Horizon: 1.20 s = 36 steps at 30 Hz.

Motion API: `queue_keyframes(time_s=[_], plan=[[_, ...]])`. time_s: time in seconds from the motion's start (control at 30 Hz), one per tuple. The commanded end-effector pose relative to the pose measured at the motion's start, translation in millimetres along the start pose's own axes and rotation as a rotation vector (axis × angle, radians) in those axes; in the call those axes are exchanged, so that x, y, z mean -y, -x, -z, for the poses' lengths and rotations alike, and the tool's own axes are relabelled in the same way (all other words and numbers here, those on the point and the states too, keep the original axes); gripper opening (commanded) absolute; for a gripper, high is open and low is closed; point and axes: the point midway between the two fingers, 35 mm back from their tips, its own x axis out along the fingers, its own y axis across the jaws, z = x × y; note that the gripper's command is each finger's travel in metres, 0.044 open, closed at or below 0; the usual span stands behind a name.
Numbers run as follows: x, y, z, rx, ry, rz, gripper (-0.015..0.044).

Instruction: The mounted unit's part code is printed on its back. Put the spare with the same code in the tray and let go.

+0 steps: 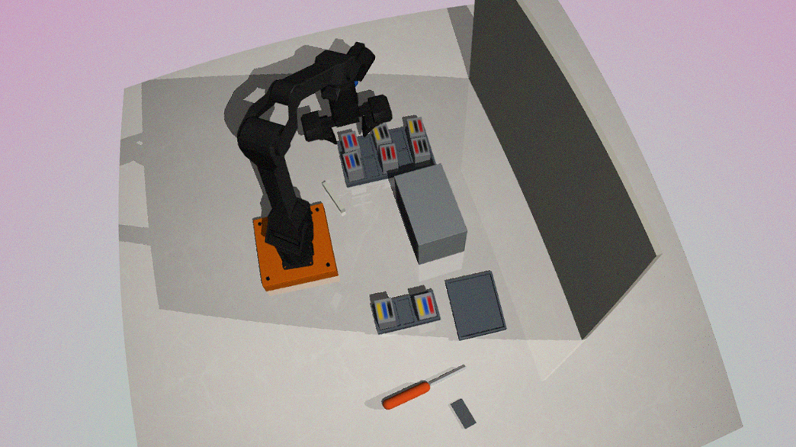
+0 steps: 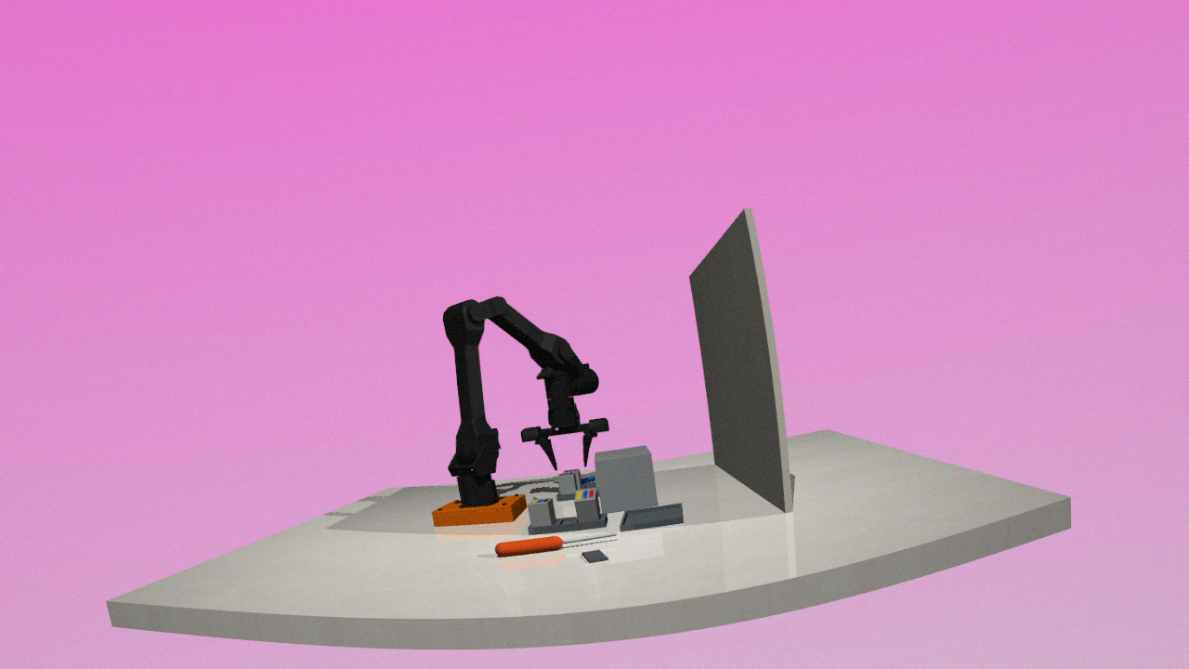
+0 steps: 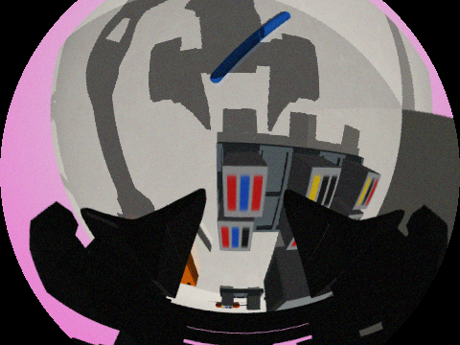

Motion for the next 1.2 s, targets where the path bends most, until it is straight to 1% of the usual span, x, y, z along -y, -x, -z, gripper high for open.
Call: queue_keyframes(time_s=[0.0,0.63,0.83,1.03,1.17], plan=[[-0.1,-7.2,0.4,-0.001,0.004,0.000,0.0300],[-0.9,-38.2,2.7,-0.001,0.004,-0.001,0.0300],[-1.0,-40.6,3.0,-0.001,0.004,-0.001,0.0300],[-1.0,-39.3,3.0,-0.002,0.000,-0.002,0.0142],[-1.0,-39.3,3.0,-0.002,0.000,-0.002,0.0116]])
